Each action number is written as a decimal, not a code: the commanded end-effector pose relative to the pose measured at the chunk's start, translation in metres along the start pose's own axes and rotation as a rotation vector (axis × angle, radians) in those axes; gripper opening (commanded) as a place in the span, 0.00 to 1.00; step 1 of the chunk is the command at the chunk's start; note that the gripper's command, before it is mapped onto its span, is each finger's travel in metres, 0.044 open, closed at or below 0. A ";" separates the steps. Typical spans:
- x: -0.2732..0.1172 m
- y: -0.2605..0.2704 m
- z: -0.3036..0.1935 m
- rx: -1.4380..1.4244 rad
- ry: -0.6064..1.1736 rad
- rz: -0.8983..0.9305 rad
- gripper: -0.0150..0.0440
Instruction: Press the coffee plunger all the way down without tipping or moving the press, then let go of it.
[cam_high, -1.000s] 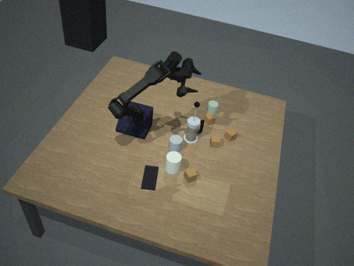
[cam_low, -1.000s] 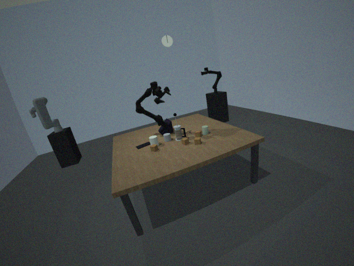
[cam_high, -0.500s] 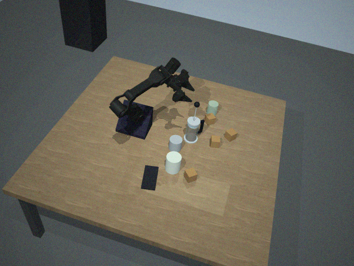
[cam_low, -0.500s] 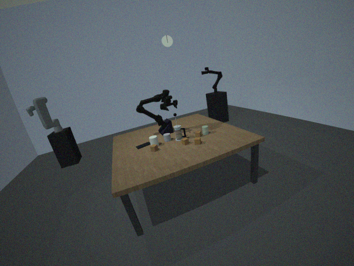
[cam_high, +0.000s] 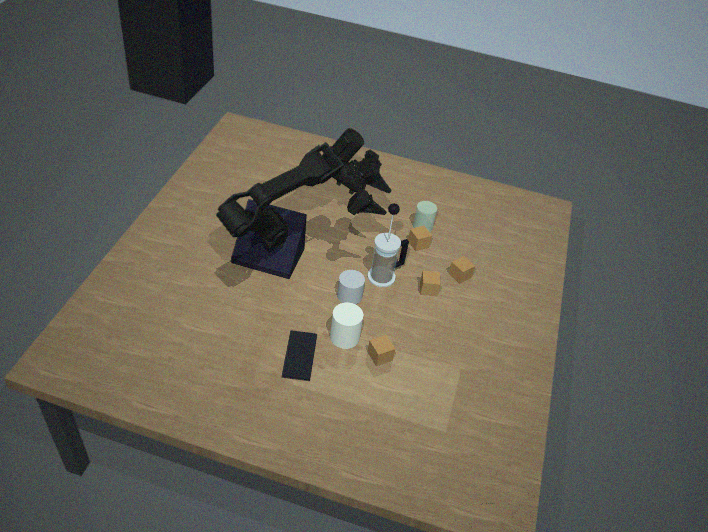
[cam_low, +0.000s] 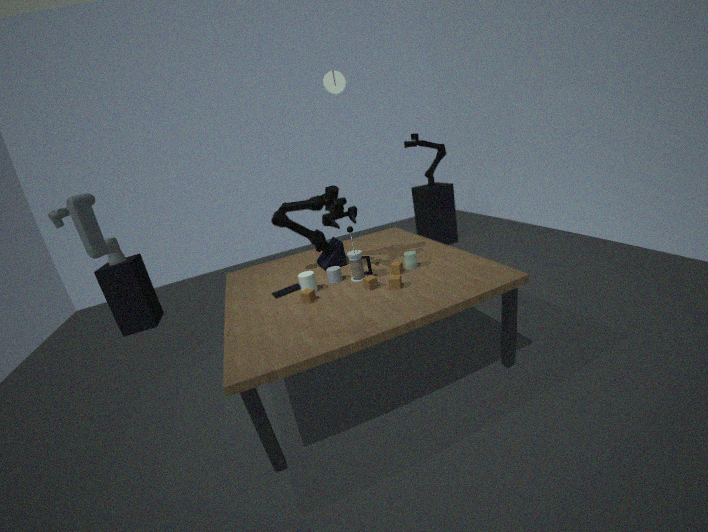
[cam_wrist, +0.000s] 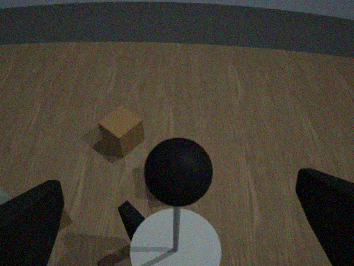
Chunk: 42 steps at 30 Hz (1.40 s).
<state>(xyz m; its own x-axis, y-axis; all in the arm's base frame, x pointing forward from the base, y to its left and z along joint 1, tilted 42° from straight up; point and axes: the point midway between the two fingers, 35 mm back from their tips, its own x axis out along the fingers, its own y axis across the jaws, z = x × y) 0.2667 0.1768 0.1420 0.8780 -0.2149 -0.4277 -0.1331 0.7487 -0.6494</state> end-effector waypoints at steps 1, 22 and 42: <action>0.007 0.001 -0.002 -0.007 0.004 0.002 1.00; 0.030 -0.001 -0.002 -0.007 0.000 -0.002 0.78; 0.032 0.000 -0.004 -0.007 0.000 -0.001 0.47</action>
<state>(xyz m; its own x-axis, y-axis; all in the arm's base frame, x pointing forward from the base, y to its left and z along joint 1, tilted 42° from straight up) 0.2919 0.1688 0.1284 0.8791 -0.2146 -0.4256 -0.1342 0.7453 -0.6530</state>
